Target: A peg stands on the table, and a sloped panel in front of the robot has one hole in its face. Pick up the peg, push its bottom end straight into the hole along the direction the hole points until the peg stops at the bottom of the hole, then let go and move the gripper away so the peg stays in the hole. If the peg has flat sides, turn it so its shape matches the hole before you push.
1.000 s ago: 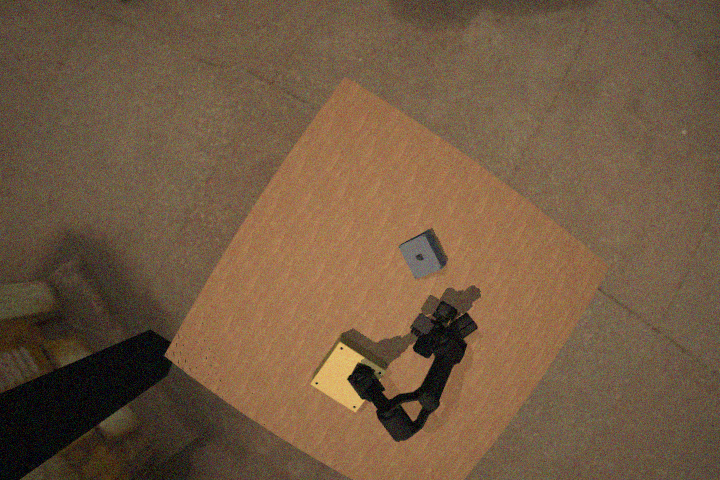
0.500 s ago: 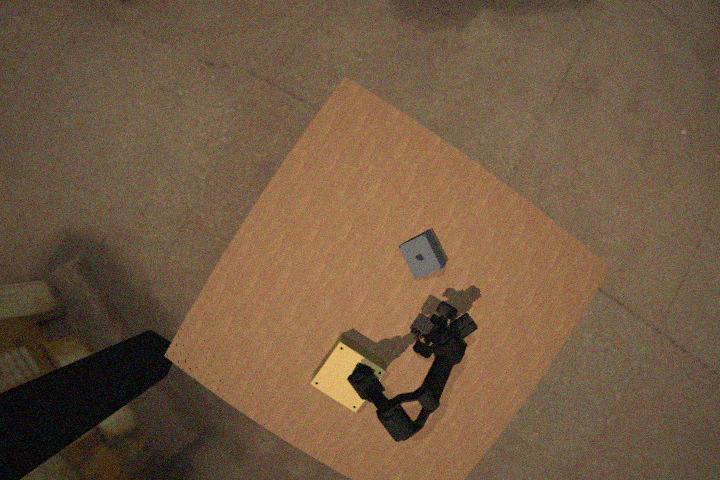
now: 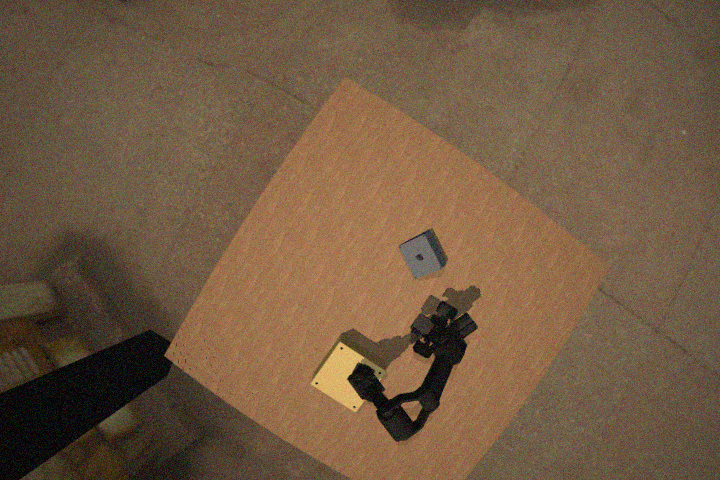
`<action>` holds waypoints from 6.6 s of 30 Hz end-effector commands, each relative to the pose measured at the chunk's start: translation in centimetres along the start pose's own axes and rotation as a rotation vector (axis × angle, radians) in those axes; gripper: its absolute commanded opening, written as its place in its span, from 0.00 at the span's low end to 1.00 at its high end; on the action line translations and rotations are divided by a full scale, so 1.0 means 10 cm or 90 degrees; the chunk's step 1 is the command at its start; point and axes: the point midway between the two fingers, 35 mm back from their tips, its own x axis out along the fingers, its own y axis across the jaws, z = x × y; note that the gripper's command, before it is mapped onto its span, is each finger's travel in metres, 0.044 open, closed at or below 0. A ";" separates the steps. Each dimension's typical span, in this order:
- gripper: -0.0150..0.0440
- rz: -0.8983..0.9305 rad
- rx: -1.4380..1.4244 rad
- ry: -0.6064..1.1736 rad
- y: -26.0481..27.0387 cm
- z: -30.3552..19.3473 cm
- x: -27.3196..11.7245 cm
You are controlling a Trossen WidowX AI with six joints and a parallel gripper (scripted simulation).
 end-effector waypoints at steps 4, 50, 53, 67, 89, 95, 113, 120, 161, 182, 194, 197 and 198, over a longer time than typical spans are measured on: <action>0.25 0.000 0.000 0.000 -0.01 0.00 -0.03; 0.25 -0.012 0.110 0.029 -0.14 0.09 -0.81; 0.25 -0.015 0.123 0.032 -0.15 0.11 -0.81; 0.25 -0.027 0.186 0.047 -0.22 0.18 -0.82; 0.25 -0.052 0.286 0.067 -0.33 0.30 -0.83; 0.25 -0.060 0.313 0.071 -0.36 0.33 -0.84; 0.25 -0.087 0.394 0.081 -0.44 0.44 -0.85; 0.25 -0.098 0.426 0.084 -0.47 0.49 -0.86; 0.25 -0.171 0.613 0.081 -0.64 0.76 -0.91; 0.25 -0.211 0.709 0.067 -0.72 0.92 -0.94; 0.25 -0.234 0.763 0.054 -0.76 1.01 -0.96; 0.25 -0.240 0.777 0.051 -0.77 1.03 -0.96; 0.25 -0.242 0.782 0.050 -0.77 1.04 -0.96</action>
